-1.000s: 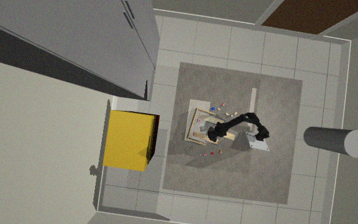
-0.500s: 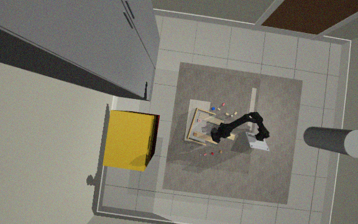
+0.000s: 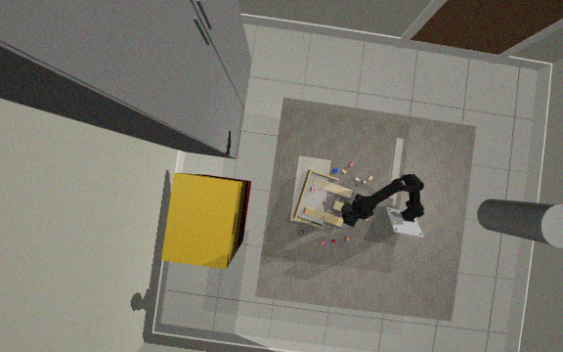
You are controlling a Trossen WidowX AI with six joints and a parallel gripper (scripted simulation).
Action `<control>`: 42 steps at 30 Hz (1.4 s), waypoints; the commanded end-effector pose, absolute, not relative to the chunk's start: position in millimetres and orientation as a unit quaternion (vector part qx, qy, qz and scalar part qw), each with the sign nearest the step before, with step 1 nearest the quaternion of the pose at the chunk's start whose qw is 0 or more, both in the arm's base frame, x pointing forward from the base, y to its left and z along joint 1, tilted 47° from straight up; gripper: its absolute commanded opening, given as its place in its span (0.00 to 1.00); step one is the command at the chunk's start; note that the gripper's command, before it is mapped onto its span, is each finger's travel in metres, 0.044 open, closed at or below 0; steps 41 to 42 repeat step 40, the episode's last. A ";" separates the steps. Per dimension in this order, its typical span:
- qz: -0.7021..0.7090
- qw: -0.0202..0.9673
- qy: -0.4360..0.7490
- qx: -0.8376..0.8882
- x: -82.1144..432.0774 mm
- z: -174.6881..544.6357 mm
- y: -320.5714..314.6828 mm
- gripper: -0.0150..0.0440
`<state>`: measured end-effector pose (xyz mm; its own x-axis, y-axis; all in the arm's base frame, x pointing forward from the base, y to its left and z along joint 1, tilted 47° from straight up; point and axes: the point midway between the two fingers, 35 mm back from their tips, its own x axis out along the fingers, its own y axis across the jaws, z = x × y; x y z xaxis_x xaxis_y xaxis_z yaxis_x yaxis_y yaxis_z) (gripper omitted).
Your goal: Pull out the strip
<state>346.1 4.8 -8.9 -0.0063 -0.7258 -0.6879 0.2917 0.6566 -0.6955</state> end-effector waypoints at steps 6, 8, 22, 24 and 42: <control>-0.373 0.681 0.605 -0.179 315.9 -8.8 4.8 0.25; -0.373 0.681 0.605 -0.179 308.6 -8.8 4.5 0.25; -0.373 0.681 0.605 -0.178 303.7 15.8 30.4 0.25; -0.373 0.681 0.605 -0.178 303.7 15.8 30.4 0.25; -0.373 0.681 0.605 -0.178 303.7 15.8 30.4 0.25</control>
